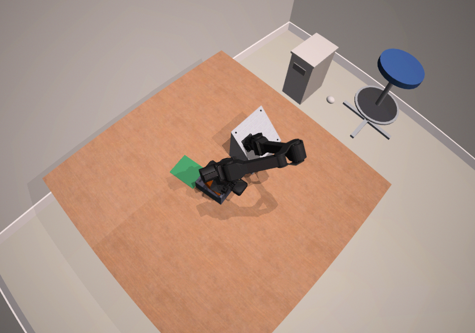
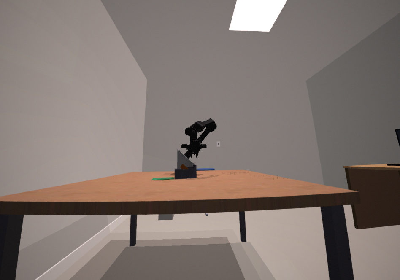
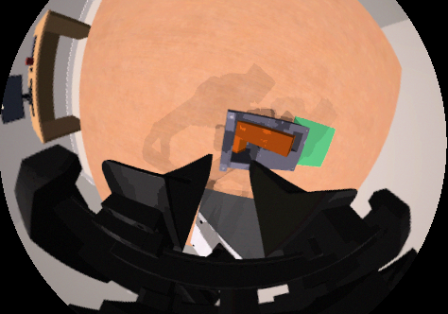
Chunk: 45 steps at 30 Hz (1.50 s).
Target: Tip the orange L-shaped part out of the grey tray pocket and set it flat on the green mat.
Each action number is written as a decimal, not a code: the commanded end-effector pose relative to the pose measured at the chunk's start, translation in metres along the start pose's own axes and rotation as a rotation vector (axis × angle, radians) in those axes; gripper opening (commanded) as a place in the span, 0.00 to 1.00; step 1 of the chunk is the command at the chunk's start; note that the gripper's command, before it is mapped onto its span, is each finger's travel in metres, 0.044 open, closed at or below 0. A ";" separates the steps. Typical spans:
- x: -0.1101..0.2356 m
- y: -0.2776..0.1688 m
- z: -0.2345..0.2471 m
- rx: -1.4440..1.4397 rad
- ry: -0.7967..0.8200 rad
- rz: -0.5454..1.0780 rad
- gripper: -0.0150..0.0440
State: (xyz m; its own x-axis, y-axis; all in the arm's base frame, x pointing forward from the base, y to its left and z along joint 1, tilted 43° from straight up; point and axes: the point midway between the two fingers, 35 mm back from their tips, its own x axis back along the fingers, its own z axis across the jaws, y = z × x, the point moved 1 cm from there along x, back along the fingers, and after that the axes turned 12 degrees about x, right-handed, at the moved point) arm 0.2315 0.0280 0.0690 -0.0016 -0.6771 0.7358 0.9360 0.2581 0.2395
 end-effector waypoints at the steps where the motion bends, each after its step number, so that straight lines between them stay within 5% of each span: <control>1: 0.000 0.000 0.000 -0.003 0.000 0.000 0.56; 20: 0.000 0.000 0.000 -0.003 0.000 0.000 0.56; 22: 0.000 0.000 -0.003 -0.055 -0.001 0.000 0.65; 24: 0.001 0.001 -0.008 -0.174 -0.002 0.000 0.73; 36: 0.004 -0.004 -0.072 -1.469 -0.007 -0.007 0.73; 45: 0.004 -0.005 -0.077 -1.566 -0.006 -0.007 0.73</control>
State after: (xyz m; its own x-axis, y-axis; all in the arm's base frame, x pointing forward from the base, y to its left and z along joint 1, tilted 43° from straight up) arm 0.2487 -0.0159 0.0318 0.0008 -0.6790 0.7341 0.5923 -0.5912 -0.5474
